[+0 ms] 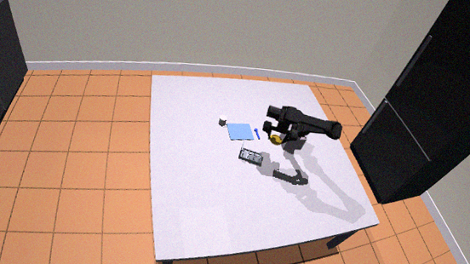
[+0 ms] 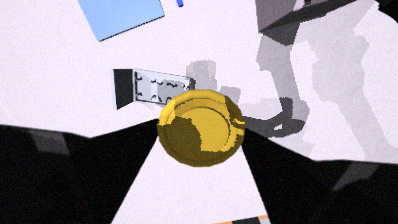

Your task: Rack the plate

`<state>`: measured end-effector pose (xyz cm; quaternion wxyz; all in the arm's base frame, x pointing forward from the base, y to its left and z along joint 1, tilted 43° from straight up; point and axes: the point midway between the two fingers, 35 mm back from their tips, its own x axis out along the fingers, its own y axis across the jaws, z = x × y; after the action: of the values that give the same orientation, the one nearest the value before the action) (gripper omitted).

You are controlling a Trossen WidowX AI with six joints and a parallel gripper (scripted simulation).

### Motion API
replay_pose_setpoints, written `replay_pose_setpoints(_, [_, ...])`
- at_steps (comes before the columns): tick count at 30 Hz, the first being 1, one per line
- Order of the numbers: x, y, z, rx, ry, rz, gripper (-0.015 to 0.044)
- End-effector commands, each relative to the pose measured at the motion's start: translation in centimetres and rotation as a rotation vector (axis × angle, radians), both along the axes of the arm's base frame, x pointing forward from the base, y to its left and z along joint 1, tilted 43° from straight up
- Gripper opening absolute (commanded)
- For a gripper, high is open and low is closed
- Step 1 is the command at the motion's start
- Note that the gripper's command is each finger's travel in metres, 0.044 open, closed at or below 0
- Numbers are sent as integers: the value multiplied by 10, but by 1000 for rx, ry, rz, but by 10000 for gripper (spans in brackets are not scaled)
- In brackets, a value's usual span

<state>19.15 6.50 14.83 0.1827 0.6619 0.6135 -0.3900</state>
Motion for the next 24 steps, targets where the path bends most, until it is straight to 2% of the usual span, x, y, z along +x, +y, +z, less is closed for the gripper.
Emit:
replay_pose_setpoints(1, [-4, 2, 1, 2, 29, -31, 0])
replay_pose_setpoints(5, [-5, 3, -5, -29, 21, -4, 0])
replay_pose_setpoints(24, [-4, 4, -71, -422, -132, 305, 0])
